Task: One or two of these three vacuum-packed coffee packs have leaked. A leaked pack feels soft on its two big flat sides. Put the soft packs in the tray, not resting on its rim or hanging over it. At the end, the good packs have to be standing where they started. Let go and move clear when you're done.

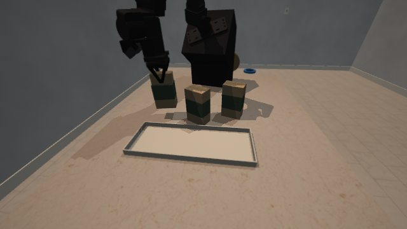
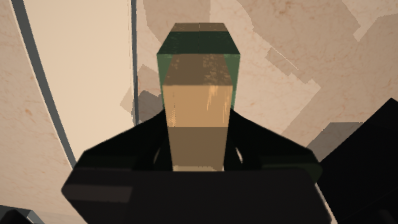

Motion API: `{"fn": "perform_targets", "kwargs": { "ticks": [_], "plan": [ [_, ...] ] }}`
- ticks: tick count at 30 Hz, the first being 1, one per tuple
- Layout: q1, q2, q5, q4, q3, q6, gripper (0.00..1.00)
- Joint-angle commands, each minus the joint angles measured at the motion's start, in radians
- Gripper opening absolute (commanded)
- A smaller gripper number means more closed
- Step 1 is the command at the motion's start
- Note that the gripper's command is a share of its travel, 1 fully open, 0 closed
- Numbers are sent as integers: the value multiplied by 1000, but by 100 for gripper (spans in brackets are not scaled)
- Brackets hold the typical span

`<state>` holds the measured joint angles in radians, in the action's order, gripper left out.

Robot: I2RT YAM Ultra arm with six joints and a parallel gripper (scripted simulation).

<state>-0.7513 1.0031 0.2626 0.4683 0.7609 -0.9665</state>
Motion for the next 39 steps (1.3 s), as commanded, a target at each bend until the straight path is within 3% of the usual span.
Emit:
{"fn": "perform_targets", "kwargs": {
  "ticks": [1,8,17,23,32,34,39],
  "plan": [
    [-17,-33,3,15,38,4,26],
    [-13,-30,-5,18,45,-4,26],
    [39,42,-32,41,112,-30,26],
    [93,111,-72,85,236,-65,26],
    [173,251,-134,182,487,-115,26],
    [173,251,-134,182,487,-115,26],
    [204,325,-160,241,622,-134,26]
  ]
}}
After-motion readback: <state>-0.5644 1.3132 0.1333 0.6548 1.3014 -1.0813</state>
